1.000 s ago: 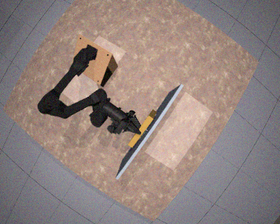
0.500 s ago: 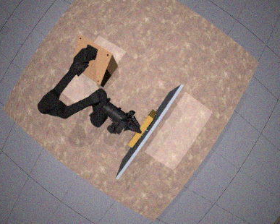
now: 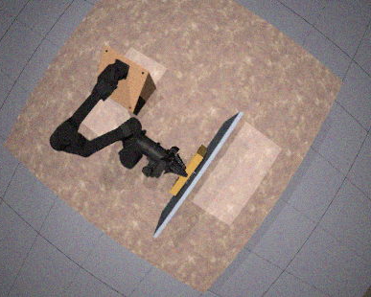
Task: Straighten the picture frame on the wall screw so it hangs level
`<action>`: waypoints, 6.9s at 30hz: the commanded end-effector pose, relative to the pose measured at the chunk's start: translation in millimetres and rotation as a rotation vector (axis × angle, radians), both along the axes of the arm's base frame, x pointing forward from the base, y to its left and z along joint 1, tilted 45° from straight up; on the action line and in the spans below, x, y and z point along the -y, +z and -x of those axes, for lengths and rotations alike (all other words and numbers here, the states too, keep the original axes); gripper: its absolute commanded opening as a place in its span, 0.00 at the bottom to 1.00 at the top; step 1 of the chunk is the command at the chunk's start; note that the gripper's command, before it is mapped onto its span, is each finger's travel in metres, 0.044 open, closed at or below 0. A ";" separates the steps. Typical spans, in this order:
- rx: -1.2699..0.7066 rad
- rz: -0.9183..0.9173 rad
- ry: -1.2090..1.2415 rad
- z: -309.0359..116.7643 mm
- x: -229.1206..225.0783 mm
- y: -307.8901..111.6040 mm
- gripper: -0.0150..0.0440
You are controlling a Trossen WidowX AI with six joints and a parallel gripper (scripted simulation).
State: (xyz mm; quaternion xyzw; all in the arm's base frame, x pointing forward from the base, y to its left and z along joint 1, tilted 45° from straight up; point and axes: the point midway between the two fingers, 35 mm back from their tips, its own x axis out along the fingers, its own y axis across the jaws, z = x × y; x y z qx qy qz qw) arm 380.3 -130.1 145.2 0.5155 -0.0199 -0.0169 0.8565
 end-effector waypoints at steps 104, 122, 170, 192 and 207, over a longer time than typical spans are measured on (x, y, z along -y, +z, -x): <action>-0.001 -0.004 -0.004 -0.2 -5.7 7.8 0.25; -0.001 -0.004 -0.004 -0.4 -8.8 6.2 0.25; -0.001 -0.004 -0.004 -0.6 -11.7 4.4 0.25; -0.001 -0.004 -0.004 -0.6 -9.9 1.2 0.25; -0.001 -0.004 -0.004 -0.5 -7.2 -2.9 0.25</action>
